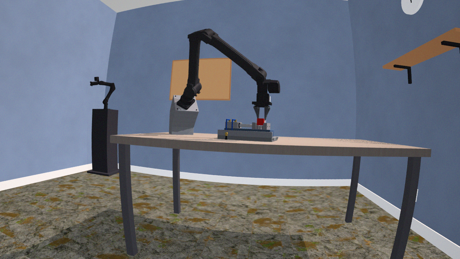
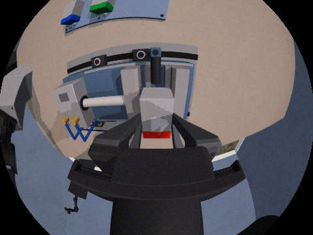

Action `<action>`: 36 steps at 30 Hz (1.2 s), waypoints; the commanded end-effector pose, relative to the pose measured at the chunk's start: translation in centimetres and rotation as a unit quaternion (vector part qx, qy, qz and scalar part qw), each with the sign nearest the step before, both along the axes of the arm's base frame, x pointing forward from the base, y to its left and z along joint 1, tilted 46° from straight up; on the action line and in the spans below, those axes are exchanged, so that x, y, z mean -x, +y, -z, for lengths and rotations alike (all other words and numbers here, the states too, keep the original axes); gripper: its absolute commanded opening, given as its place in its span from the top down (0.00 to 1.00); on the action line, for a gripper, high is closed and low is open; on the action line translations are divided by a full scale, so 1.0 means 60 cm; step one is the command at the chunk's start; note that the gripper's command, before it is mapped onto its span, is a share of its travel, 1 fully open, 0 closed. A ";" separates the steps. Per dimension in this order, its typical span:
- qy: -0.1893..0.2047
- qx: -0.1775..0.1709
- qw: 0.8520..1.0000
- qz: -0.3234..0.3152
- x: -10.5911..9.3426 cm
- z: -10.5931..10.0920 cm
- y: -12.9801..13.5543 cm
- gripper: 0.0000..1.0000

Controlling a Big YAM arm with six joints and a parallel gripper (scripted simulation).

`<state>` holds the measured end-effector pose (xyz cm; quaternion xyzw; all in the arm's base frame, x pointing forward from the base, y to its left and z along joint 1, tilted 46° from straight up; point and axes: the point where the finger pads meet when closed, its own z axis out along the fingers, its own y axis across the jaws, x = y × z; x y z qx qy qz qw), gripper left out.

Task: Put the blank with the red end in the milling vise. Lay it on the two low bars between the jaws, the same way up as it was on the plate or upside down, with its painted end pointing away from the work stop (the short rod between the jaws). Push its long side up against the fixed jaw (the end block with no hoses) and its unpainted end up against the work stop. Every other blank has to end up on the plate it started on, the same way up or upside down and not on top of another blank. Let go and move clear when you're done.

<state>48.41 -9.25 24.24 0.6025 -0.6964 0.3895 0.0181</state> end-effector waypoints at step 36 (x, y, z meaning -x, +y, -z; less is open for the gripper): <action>-0.002 0.001 1.000 -0.003 0.001 -0.002 -0.004 0.36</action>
